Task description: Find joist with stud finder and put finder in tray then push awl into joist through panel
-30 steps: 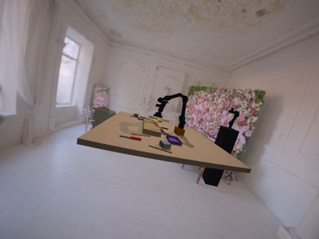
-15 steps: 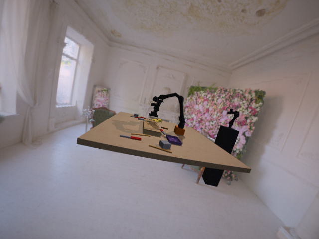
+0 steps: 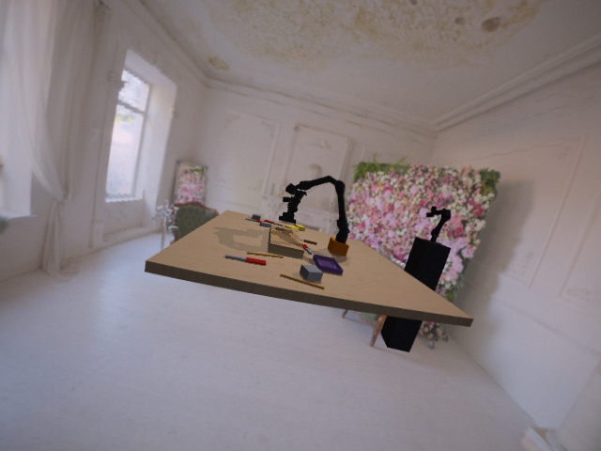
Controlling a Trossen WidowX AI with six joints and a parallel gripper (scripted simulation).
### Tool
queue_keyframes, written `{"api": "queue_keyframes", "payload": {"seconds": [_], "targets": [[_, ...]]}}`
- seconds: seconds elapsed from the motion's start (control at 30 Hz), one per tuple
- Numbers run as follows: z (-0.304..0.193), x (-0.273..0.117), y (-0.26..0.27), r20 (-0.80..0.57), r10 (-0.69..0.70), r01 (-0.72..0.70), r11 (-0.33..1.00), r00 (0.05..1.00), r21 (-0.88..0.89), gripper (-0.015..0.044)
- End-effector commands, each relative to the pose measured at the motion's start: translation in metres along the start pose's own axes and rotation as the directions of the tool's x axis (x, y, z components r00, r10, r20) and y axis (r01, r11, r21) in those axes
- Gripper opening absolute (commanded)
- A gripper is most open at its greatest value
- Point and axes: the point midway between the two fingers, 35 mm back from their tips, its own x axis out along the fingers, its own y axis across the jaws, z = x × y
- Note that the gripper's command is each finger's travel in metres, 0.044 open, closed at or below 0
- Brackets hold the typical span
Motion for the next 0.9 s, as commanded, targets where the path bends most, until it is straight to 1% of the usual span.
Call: {"api": "queue_keyframes", "payload": {"seconds": [0.0,0.53,0.87], "targets": [[-0.001,0.007,0.0,0.005,0.002,-0.002,1.0,1.0,-0.008,0.0],[-0.01,0.036,0.001,0.005,0.002,-0.002,1.0,1.0,-0.008,0.0],[-0.013,0.047,0.001,0.005,0.002,-0.002,1.0,1.0,-0.008,0.0]]}}
